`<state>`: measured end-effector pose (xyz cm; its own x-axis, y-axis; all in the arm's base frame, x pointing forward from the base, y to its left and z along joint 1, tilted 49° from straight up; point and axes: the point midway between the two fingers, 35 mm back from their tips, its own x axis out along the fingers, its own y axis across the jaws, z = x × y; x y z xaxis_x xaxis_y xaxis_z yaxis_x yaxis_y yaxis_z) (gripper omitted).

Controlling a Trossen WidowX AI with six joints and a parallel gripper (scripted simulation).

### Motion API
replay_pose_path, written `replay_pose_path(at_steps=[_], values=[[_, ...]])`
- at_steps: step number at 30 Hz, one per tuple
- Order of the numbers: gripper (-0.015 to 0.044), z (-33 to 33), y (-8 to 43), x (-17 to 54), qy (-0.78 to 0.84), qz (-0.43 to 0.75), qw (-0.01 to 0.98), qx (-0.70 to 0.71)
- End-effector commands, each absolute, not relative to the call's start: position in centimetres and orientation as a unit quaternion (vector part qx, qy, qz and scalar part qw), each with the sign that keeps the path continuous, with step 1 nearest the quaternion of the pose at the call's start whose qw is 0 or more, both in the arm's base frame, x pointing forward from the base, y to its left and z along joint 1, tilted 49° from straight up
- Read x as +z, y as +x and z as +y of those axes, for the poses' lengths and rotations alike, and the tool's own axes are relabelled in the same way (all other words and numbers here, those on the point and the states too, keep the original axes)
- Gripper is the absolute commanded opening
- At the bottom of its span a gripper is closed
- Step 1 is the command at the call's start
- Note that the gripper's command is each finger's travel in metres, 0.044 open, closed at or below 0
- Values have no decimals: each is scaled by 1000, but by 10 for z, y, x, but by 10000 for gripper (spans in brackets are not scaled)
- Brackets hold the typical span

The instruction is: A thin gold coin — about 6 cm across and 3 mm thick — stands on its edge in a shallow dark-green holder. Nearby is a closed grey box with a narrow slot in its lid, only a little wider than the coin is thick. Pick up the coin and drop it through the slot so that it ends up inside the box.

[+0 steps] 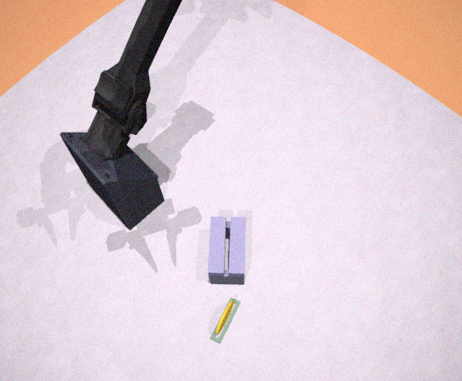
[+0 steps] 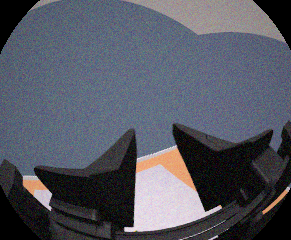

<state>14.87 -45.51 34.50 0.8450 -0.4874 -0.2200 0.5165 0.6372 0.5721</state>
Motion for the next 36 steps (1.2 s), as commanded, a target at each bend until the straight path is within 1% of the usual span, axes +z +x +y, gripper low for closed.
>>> replay_pose_path(at_steps=[1,6,11,19,25,31,33,36], values=[[161,-446,191,299,403,63,879,-246],[161,-417,249,234,501,138,830,-205],[161,-372,297,172,571,227,769,-176],[161,-275,345,88,651,379,642,-143],[161,-188,355,35,679,502,519,-135],[161,-96,340,-6,664,628,376,-153],[161,-86,337,-9,660,641,359,-156],[161,-87,332,-11,660,641,359,-157]])
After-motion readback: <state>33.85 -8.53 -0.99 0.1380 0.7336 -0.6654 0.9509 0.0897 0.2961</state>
